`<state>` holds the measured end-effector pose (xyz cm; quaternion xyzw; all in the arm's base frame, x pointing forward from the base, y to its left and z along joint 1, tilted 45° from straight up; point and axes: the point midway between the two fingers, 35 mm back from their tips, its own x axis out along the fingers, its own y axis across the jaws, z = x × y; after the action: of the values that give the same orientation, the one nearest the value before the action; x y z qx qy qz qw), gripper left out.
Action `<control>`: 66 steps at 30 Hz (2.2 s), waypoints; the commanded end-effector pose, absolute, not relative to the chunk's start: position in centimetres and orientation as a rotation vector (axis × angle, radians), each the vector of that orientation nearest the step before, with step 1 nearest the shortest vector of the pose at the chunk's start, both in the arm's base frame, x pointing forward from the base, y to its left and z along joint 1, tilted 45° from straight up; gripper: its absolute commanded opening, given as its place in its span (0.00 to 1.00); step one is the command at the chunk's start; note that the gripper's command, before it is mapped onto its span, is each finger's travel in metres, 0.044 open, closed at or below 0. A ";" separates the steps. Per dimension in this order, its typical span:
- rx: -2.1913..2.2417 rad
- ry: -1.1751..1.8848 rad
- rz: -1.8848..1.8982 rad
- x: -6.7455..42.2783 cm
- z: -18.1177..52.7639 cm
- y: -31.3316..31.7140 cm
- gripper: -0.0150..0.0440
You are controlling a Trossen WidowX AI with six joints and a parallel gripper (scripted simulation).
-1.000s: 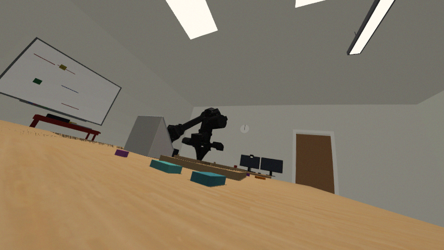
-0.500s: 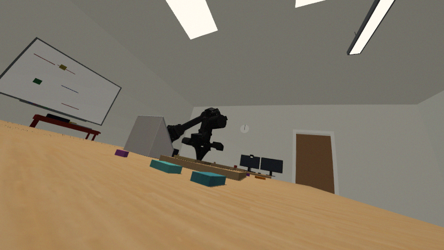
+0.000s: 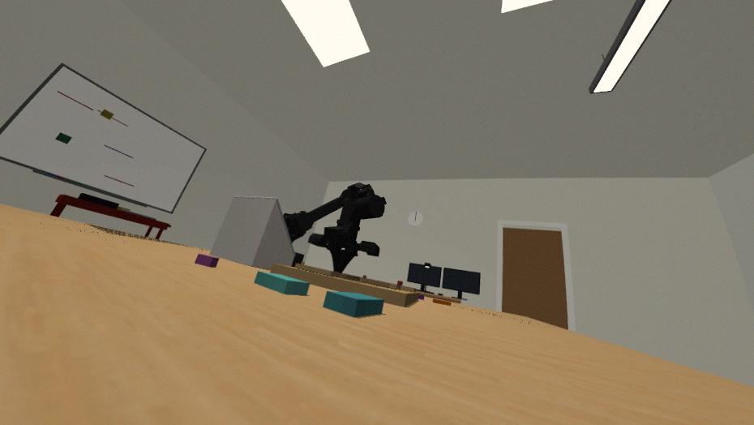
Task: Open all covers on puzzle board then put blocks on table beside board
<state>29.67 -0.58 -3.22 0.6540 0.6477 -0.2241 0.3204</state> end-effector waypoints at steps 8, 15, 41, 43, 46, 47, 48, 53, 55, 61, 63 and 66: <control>1.472 1.694 -0.287 29.6 -3.1 -0.6 0.25; 0.987 1.581 0.245 29.6 -2.4 -0.9 0.25; 0.621 1.434 0.582 29.5 0.8 -3.9 0.50; 0.583 1.416 0.615 29.4 1.1 -4.2 0.50; 0.529 1.391 0.660 29.3 1.6 -4.6 0.50; 0.520 1.386 0.668 29.3 1.7 -4.6 0.50; 0.517 1.385 0.670 29.3 1.7 -4.6 0.50; 0.517 1.385 0.670 29.4 1.5 -4.4 0.50; 0.517 1.385 0.670 29.4 1.3 -4.1 0.50; 0.517 1.384 0.671 29.6 0.1 -2.9 0.50; 0.517 1.384 0.671 29.6 -0.3 -2.5 0.50; 0.518 1.384 0.672 29.6 -0.7 -2.1 0.50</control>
<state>29.71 -2.59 -0.26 0.2259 0.6172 0.3006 0.6912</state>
